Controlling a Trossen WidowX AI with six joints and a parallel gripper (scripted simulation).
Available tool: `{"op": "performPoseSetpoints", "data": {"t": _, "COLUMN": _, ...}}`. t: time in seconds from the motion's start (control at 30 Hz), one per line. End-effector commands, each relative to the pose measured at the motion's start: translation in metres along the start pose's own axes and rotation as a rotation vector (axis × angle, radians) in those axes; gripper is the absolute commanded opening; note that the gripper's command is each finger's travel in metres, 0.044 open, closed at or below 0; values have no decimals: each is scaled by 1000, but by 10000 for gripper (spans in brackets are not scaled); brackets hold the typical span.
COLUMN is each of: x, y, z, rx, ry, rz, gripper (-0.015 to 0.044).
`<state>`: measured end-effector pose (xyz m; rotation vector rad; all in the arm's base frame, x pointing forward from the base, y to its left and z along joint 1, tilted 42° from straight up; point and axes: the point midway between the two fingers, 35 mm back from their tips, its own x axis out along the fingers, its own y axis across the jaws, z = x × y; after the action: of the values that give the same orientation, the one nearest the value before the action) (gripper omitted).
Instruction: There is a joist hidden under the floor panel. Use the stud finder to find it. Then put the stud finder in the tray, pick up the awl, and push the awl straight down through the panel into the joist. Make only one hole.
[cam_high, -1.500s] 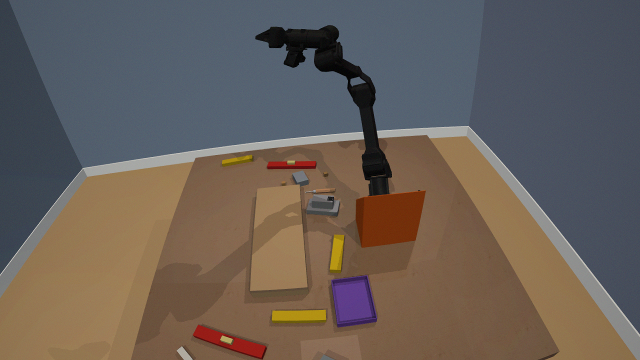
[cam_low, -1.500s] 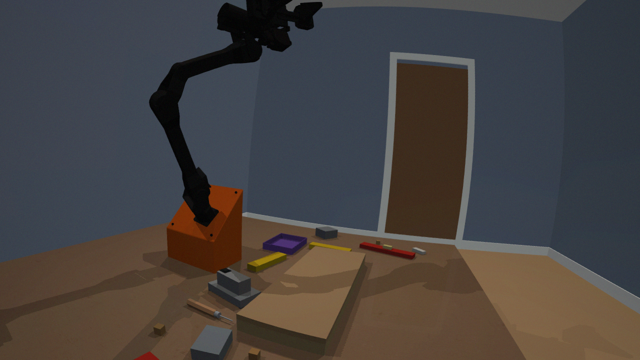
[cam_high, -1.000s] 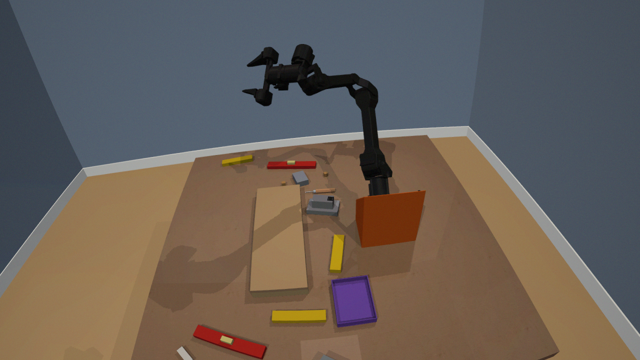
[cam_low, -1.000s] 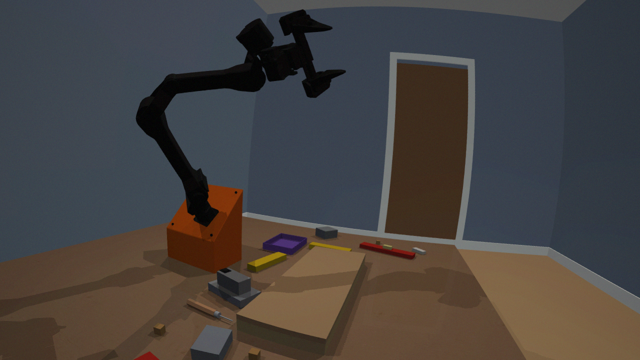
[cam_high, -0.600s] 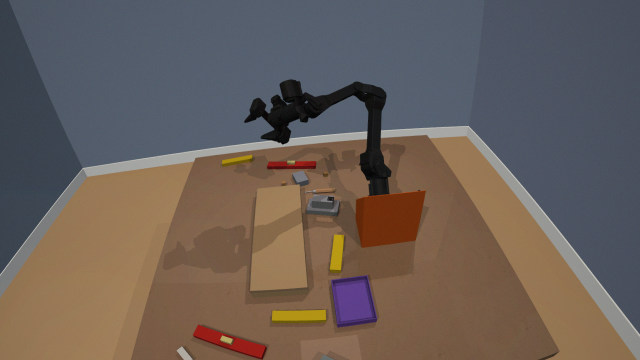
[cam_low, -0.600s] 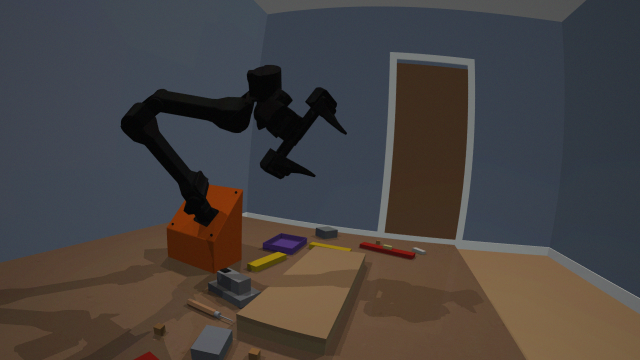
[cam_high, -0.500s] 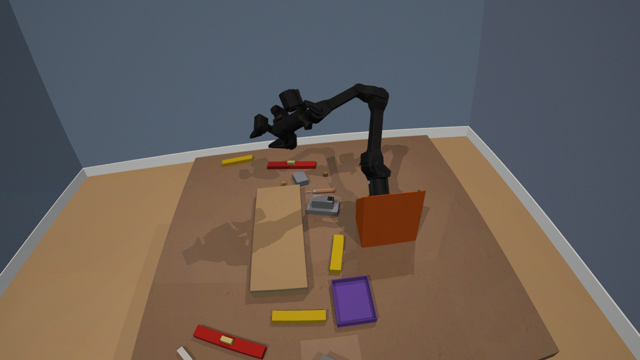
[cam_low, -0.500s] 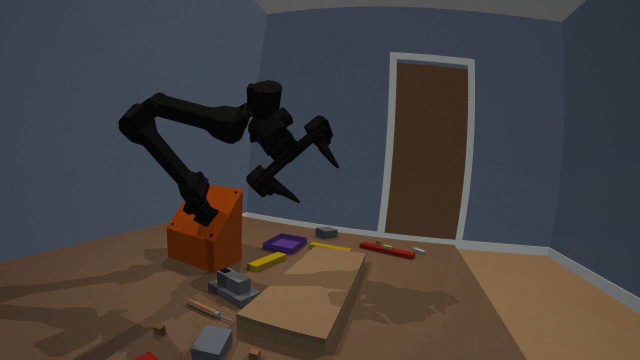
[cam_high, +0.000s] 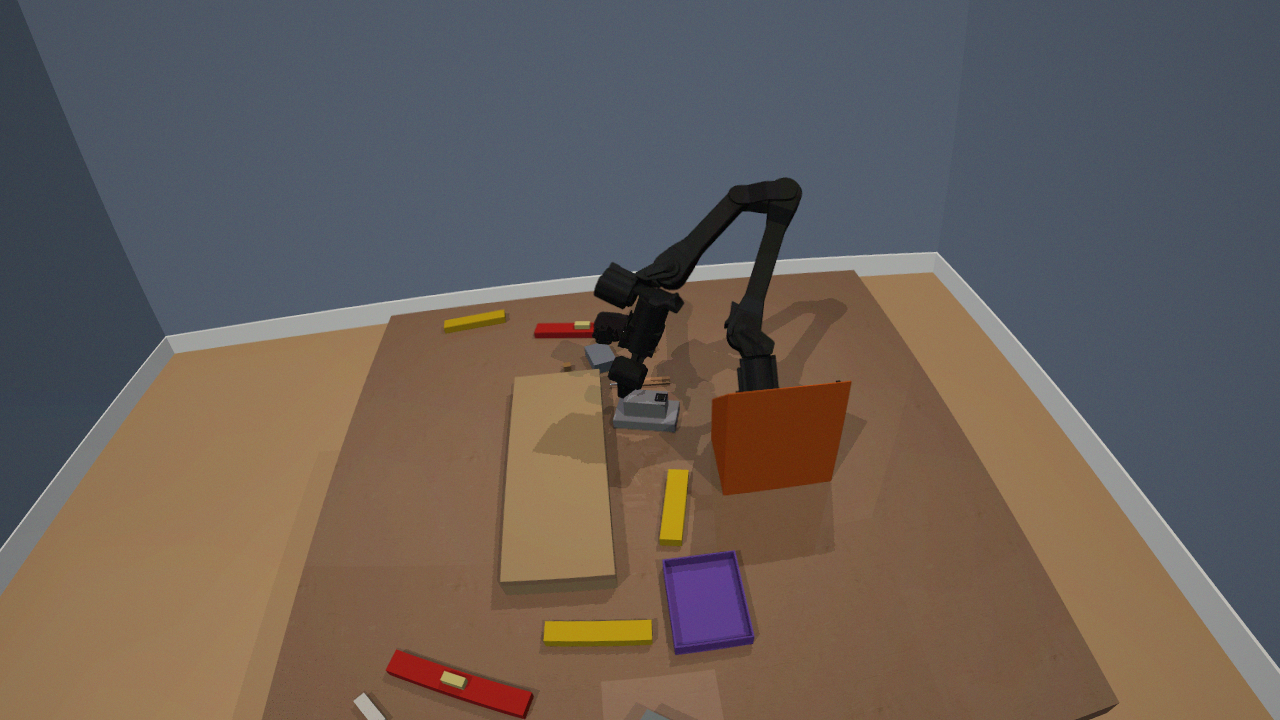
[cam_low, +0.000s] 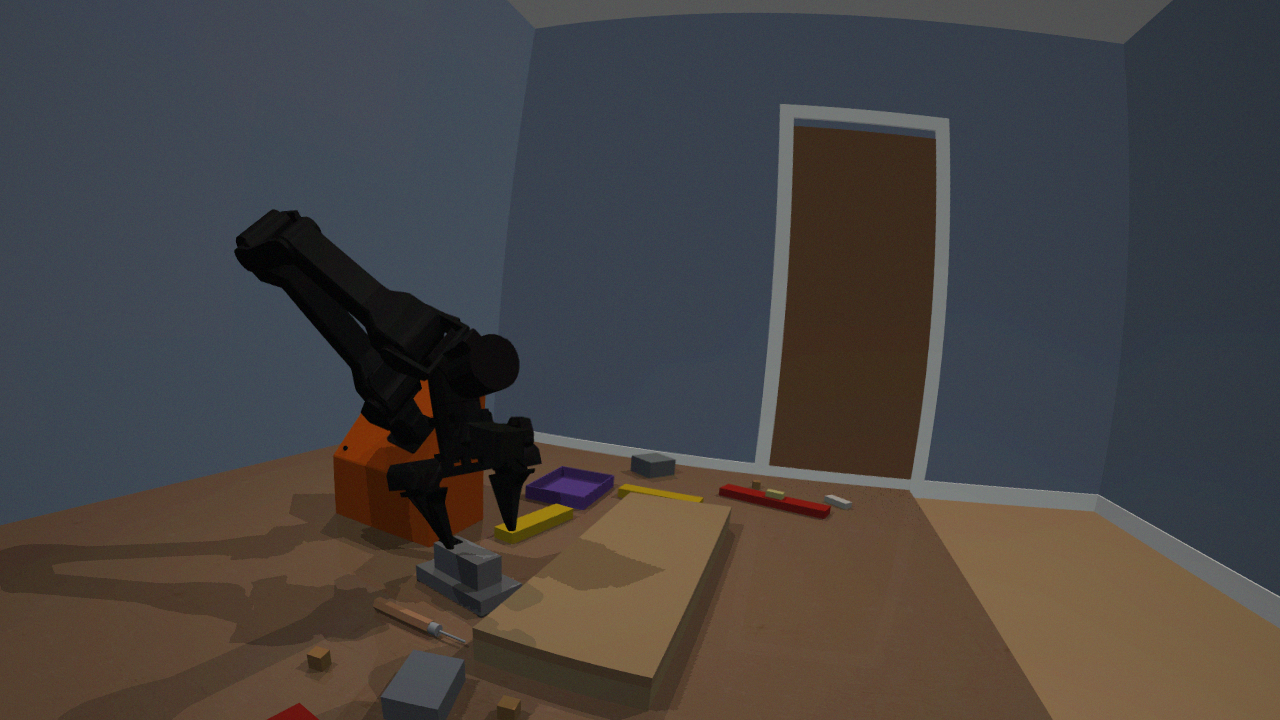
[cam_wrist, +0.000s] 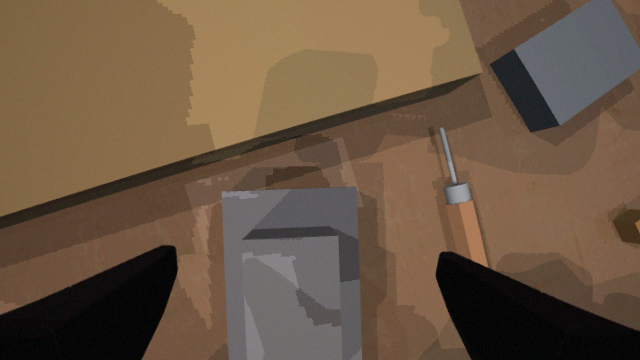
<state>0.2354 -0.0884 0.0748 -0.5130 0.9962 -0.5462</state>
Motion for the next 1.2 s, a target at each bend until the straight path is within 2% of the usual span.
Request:
{"op": "performPoseSetpoints", "data": {"t": 0.0, "x": 4, "y": 0, "z": -19, "rx": -74, "ry": 52, "rz": 13, "gripper": 440}}
{"op": "performPoseSetpoints", "data": {"t": 0.5, "x": 2, "y": 5, "z": -28, "rx": -74, "ry": 52, "rz": 13, "gripper": 440}}
{"op": "performPoseSetpoints", "data": {"t": 1.17, "x": 32, "y": 6, "z": -37, "rx": -73, "ry": 55, "rz": 16, "gripper": 440}}
